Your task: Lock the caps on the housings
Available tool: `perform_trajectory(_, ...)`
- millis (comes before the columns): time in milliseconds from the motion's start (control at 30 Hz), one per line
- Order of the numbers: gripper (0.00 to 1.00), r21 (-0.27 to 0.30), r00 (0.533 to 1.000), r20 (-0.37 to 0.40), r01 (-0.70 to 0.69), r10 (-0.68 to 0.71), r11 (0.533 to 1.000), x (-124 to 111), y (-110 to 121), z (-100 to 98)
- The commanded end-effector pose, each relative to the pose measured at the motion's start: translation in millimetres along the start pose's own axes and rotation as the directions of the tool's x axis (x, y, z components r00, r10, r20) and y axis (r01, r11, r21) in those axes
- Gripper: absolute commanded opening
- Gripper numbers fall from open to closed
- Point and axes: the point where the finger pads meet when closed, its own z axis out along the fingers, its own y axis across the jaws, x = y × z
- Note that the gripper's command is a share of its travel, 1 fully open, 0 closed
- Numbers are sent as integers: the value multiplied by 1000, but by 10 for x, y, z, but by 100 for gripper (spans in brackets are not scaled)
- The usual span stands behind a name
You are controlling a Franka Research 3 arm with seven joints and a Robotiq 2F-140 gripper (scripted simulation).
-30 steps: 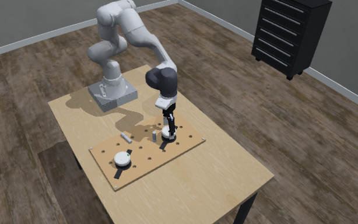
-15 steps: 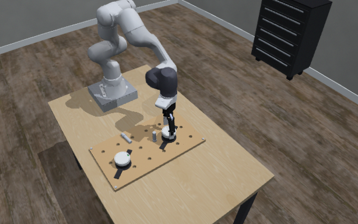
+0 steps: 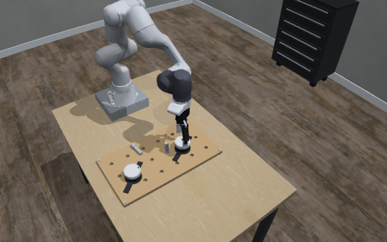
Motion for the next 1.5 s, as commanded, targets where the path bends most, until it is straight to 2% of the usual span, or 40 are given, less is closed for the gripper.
perform_trajectory(0,78,-5,1000,0,2,-2,1000,6,9,-78)
perform_trajectory(733,78,-5,1000,0,2,-2,1000,6,7,-446)
perform_trajectory(1267,78,-5,1000,0,-1,1,1000,6,7,-500)
perform_trajectory(1333,78,-6,998,0,-58,58,998,5,6,-499)
perform_trajectory(1400,78,-6,976,-1,-219,219,976,2,4,-496)
perform_trajectory(1467,78,-6,976,-1,-219,219,976,2,4,-496)
